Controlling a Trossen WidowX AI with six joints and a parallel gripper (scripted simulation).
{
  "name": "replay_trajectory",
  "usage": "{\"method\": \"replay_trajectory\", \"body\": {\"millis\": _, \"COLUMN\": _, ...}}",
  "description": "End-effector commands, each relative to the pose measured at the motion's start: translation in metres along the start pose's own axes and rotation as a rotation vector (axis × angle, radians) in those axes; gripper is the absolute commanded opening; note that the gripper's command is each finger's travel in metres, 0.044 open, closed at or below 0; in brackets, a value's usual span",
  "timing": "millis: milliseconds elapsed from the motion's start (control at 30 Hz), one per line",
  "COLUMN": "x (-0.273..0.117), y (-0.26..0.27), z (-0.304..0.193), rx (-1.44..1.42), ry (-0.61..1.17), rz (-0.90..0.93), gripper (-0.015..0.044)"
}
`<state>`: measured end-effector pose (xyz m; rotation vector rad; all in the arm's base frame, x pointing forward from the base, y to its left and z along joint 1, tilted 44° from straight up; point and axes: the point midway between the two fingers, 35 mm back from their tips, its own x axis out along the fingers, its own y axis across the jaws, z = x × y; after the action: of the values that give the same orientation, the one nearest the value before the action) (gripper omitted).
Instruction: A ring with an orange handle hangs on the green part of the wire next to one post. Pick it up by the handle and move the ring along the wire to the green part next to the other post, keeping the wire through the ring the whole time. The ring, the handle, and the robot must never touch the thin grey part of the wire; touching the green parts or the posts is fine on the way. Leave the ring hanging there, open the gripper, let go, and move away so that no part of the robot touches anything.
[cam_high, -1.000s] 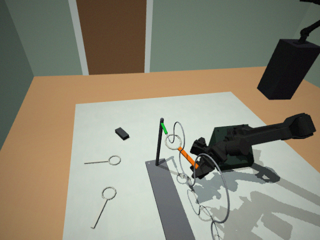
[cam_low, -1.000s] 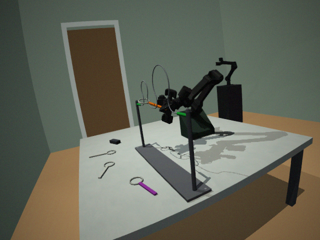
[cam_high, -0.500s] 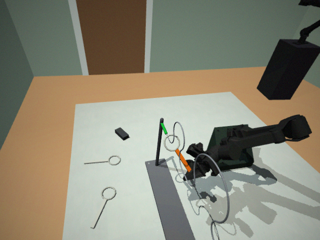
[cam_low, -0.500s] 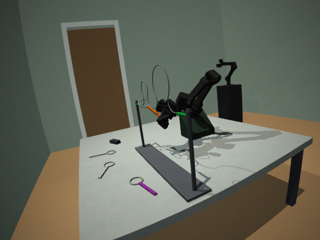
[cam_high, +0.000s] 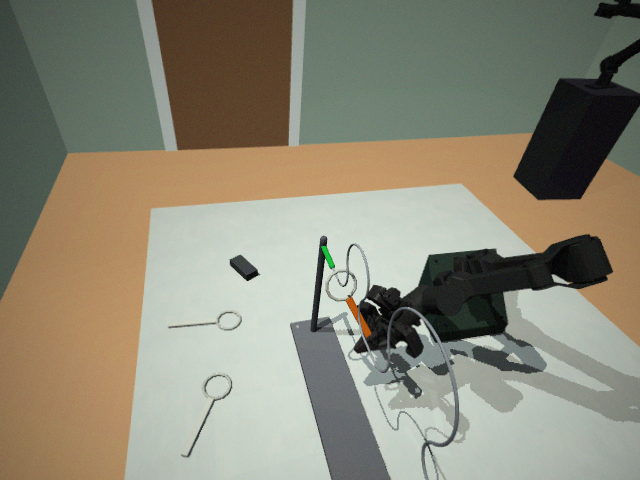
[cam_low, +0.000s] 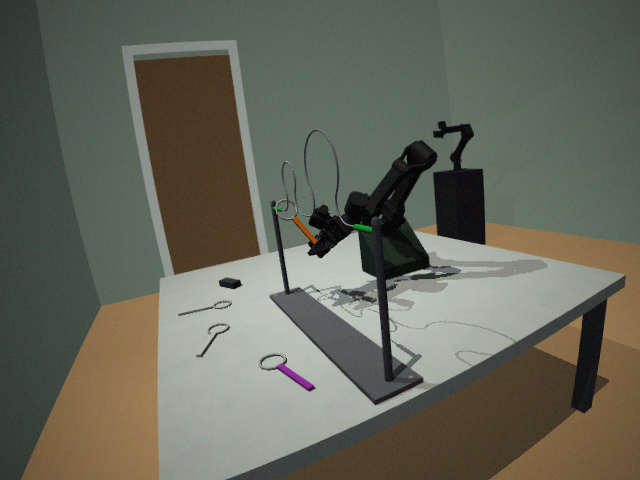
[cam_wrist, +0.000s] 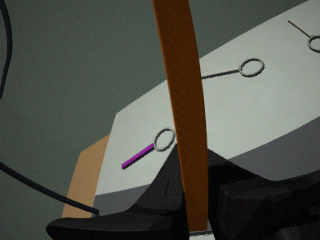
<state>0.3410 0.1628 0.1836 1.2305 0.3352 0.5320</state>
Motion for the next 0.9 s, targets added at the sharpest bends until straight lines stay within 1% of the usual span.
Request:
{"method": "replay_trajectory", "body": {"millis": 0, "x": -0.003, "y": -0.019, "z": 0.001, "rx": -0.094, "ry": 0.01, "rz": -0.044, "gripper": -0.015}}
{"method": "replay_trajectory", "body": {"millis": 400, "x": -0.012, "y": -0.058, "z": 0.01, "rx": -0.298, "ry": 0.037, "rz": -0.136, "gripper": -0.015}}
{"method": "replay_trajectory", "body": {"millis": 867, "x": -0.021, "y": -0.085, "z": 0.021, "rx": -0.412, "ry": 0.051, "rz": -0.186, "gripper": -0.015}}
